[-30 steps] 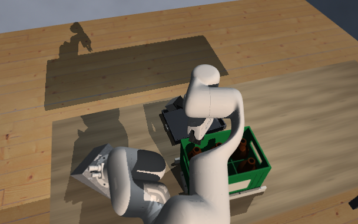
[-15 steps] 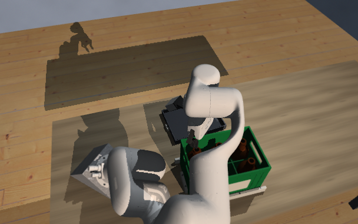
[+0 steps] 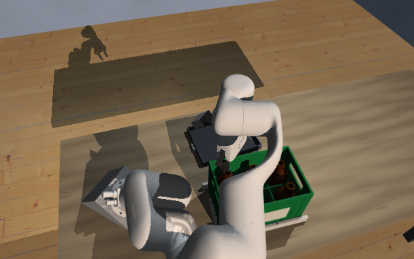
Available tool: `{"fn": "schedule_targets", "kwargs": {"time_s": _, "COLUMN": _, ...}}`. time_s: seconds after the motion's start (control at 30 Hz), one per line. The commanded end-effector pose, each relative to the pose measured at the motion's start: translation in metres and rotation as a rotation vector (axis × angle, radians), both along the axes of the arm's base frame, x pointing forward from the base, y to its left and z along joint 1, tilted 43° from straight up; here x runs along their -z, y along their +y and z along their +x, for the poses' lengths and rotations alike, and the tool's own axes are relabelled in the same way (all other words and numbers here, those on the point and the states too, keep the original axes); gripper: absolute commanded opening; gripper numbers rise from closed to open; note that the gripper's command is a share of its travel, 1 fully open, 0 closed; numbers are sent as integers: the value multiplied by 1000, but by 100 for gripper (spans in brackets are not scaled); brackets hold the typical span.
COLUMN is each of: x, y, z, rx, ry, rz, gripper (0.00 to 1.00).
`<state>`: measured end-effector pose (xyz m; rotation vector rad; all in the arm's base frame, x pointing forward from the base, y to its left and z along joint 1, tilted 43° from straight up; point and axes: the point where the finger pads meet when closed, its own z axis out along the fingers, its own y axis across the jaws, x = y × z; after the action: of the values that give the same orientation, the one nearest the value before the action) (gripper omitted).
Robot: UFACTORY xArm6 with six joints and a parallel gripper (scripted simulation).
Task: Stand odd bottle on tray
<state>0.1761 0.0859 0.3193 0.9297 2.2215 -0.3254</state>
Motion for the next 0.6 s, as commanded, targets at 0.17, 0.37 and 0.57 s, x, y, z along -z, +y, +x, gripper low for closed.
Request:
{"fn": "schedule_targets", "kwargs": {"time_s": 0.17, "x": 0, "y": 0, "z": 0, "rx": 0, "ry": 0, "rz": 2, "gripper": 65}}
{"fn": "schedule_targets", "kwargs": {"time_s": 0.37, "x": 1, "y": 0, "z": 1, "rx": 0, "ry": 0, "rz": 2, "gripper": 65}}
{"fn": "schedule_targets", "kwargs": {"time_s": 0.57, "x": 3, "y": -1, "z": 2, "rx": 0, "ry": 0, "rz": 2, "gripper": 65}}
